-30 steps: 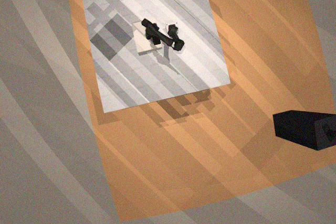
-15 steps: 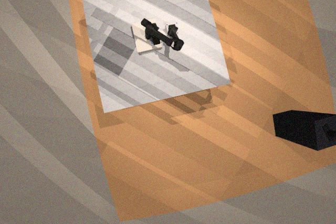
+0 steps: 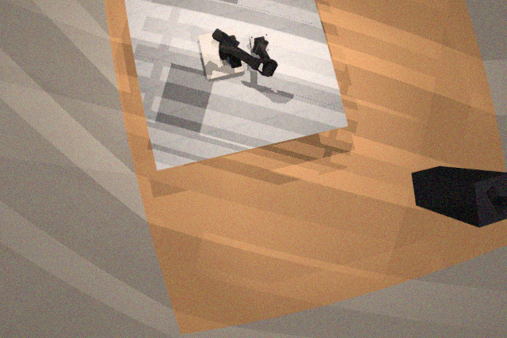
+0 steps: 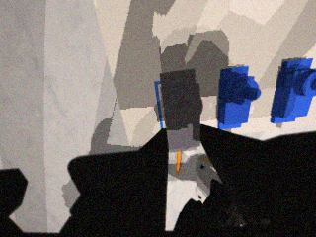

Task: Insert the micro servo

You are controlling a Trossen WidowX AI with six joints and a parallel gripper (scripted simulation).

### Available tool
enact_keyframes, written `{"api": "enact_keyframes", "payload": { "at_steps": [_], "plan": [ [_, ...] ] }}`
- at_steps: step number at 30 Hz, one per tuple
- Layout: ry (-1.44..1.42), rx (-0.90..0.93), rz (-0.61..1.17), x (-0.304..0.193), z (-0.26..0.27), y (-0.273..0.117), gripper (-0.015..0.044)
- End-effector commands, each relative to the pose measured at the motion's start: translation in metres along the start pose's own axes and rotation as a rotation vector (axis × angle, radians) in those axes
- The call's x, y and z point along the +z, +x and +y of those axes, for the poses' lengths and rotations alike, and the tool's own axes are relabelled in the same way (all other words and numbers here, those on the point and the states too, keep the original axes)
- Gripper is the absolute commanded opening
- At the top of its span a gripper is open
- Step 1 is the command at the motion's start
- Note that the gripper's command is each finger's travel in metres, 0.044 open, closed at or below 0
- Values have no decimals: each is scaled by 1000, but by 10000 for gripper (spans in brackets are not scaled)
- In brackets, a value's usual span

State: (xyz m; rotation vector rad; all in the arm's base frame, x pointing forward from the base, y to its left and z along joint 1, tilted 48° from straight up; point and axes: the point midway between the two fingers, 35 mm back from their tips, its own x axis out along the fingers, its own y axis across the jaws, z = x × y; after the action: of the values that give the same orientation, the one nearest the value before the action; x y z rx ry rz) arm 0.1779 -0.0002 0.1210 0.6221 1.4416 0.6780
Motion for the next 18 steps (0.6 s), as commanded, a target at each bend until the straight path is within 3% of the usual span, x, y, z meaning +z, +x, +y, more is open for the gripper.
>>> {"api": "enact_keyframes", "payload": {
  "at_steps": [1,18],
  "plan": [
    [6,4,-5,0,0,4,0],
    [5,4,-5,0,1,10,0]
  ]
}}
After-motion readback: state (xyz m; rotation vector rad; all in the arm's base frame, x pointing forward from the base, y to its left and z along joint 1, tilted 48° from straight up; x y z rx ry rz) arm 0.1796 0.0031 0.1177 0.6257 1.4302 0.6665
